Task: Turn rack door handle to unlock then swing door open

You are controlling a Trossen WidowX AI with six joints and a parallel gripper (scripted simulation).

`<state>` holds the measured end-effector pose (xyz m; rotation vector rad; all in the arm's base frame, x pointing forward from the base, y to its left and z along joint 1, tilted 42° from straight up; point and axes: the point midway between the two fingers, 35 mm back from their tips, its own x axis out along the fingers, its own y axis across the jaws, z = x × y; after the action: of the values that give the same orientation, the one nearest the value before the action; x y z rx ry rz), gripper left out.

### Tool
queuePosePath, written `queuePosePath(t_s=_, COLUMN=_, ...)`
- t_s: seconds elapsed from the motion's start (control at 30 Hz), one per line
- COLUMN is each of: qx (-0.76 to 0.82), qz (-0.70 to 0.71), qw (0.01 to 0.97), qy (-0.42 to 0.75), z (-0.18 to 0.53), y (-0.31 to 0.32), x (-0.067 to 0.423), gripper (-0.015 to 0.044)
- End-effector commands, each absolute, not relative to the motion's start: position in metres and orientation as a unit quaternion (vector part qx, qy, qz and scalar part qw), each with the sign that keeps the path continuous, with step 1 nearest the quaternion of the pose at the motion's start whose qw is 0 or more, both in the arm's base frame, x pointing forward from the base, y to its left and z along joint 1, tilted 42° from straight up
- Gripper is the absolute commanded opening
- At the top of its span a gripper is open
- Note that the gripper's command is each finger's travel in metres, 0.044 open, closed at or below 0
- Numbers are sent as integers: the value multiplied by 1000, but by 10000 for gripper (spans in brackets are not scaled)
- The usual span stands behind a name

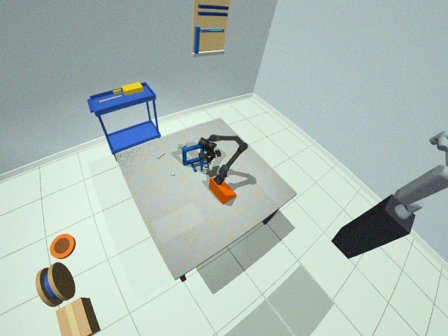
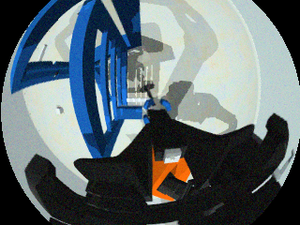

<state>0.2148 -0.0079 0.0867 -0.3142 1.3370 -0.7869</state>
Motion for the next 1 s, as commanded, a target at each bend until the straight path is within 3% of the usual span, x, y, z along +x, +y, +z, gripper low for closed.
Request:
queuePosePath(t_s=0.0, qx=-165, qz=-333, qw=700, qy=609, z=92, y=-13, x=215, gripper=10)
queuePosePath(t_s=0.97, qx=-261, qz=-246, qw=671, qy=649, z=117, y=-41, x=218, gripper=10)
